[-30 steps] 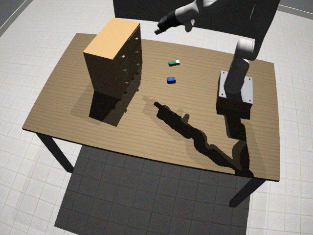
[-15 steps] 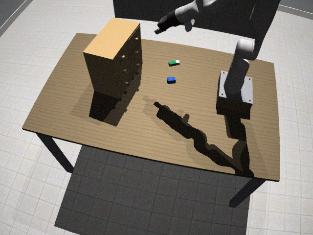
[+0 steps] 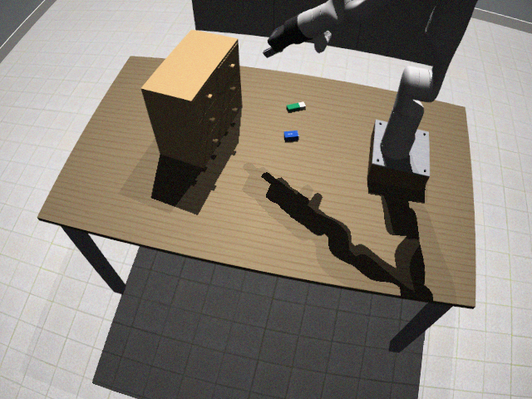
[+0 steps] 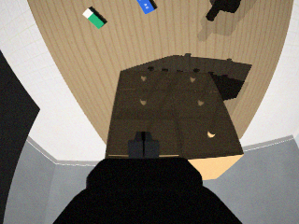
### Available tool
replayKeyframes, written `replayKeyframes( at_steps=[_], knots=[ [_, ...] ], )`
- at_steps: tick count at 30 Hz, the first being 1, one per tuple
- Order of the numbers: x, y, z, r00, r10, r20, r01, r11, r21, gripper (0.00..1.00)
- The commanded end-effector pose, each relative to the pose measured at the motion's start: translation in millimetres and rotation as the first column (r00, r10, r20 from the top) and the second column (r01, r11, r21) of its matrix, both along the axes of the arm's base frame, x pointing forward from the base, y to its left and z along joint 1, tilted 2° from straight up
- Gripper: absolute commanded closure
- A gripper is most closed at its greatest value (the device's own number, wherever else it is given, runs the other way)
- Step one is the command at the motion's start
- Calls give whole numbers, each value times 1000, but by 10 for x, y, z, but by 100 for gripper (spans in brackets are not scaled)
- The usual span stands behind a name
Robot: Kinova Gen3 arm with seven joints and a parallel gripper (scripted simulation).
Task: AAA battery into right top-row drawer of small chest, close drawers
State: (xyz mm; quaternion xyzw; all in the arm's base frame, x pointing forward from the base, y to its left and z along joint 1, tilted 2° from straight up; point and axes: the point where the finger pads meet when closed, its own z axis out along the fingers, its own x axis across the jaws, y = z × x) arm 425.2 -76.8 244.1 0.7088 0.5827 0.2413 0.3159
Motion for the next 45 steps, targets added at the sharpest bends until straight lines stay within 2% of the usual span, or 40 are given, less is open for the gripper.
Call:
replayKeyframes(
  at_steps=[1, 32, 45],
  knots=[
    [7, 33, 15, 1000, -4, -2, 4, 1000, 17, 100],
    [-46, 47, 82, 997, -3, -72, 6, 999, 31, 100],
    [-117, 73, 192, 986, 1, -165, 8, 999, 52, 100]
  ],
)
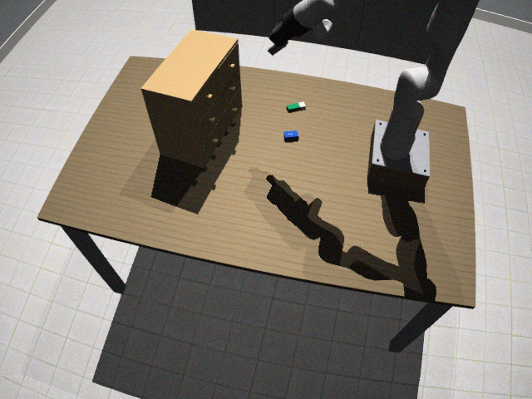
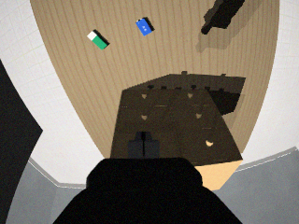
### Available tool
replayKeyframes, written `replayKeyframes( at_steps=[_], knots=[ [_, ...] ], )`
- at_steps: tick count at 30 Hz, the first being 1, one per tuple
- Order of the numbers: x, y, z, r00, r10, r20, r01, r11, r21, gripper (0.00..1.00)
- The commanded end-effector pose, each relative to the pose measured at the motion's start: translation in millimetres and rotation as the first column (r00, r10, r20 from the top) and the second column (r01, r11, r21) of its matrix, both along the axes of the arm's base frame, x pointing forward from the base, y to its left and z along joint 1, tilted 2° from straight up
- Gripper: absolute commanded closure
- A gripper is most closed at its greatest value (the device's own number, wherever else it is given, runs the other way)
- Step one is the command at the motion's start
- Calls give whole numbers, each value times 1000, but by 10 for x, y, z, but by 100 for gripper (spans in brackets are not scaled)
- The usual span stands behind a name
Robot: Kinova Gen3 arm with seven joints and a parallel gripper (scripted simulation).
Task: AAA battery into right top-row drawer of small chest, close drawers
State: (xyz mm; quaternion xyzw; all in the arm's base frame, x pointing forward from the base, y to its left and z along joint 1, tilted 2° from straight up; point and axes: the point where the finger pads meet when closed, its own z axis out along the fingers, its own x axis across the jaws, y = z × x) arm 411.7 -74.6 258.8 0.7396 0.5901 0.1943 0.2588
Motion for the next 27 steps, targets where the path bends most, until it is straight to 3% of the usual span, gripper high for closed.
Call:
replayKeyframes(
  at_steps=[1, 27],
  knots=[
    [11, 54, 56, 1000, 24, -20, -23, 1000, 15, 100],
    [-145, 67, 301, 976, 18, -218, -6, 998, 58, 100]
  ],
)
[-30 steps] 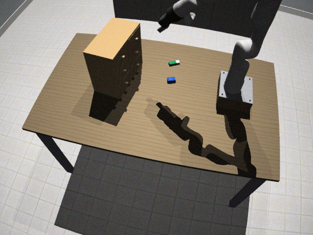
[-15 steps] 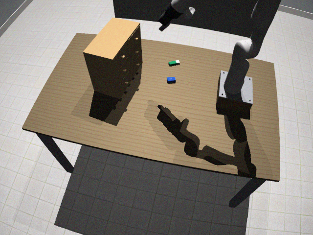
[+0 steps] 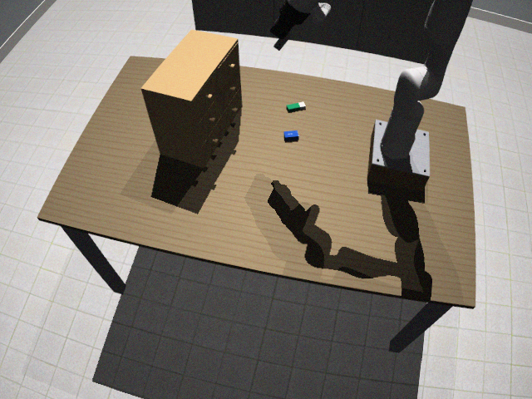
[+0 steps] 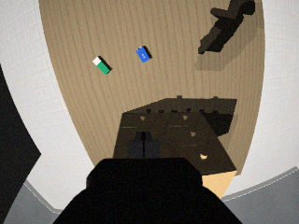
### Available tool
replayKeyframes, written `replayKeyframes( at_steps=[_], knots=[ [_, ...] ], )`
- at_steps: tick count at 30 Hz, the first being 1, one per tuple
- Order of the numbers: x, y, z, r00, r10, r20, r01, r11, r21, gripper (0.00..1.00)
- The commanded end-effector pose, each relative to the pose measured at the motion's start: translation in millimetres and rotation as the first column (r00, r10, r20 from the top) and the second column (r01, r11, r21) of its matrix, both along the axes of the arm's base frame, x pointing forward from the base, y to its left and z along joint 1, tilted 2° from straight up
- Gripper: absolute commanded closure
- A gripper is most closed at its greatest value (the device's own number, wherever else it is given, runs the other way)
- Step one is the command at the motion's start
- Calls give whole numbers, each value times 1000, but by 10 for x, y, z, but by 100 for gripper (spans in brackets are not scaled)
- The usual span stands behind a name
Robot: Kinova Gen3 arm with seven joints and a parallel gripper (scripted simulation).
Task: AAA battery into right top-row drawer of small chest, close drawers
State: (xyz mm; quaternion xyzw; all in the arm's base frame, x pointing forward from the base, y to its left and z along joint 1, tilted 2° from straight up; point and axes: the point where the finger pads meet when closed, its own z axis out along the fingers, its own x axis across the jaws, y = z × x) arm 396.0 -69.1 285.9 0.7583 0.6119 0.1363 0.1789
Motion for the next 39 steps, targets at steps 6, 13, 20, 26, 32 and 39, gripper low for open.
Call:
replayKeyframes(
  at_steps=[6, 13, 20, 26, 32, 39],
  knots=[
    [-31, 21, 100, 997, 1, -79, 1, 1000, 18, 100],
    [-67, 28, 157, 992, 1, -126, 3, 1000, 27, 100],
    [-117, 56, 233, 982, 6, -189, 3, 999, 45, 100],
    [-151, 73, 285, 973, 11, -232, 2, 998, 57, 100],
    [-183, 87, 334, 962, 17, -272, 1, 998, 67, 100],
    [-224, 97, 398, 946, 23, -323, 3, 997, 78, 100]
  ],
)
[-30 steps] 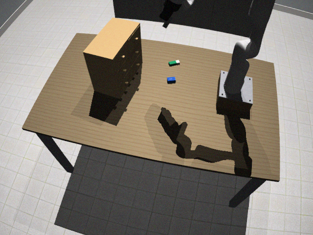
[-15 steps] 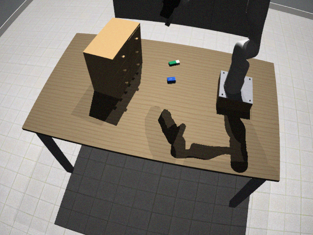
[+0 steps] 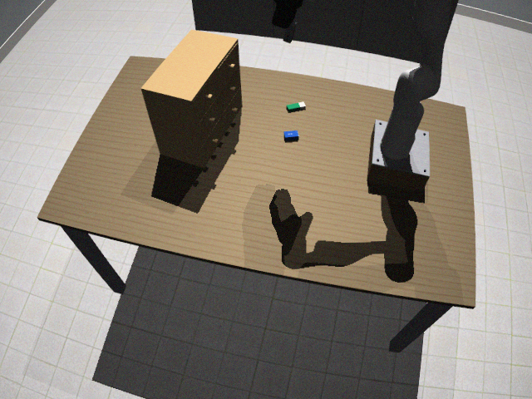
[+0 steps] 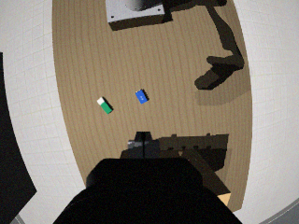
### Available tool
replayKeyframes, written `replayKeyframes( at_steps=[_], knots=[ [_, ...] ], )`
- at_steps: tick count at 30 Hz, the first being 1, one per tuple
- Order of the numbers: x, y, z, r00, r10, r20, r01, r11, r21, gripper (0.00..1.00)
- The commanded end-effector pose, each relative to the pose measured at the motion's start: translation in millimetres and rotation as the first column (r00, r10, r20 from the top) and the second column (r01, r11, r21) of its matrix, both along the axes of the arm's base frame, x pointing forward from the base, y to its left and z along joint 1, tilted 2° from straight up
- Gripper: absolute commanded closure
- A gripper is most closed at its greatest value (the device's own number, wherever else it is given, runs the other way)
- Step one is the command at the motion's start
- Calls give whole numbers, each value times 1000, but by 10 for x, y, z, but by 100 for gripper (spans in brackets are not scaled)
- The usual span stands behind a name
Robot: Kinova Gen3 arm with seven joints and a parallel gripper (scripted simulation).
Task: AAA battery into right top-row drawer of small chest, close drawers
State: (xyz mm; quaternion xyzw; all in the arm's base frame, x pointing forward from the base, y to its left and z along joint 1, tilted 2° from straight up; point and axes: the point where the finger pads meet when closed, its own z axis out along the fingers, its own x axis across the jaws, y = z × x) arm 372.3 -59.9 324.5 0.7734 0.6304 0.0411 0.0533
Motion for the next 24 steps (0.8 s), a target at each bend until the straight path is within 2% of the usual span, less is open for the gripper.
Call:
replayKeyframes(
  at_steps=[1, 24],
  knots=[
    [7, 5, 20, 1000, 1, -26, -1, 1000, 4, 100],
    [-74, 25, 160, 992, 2, -124, 1, 1000, 22, 100]
  ],
)
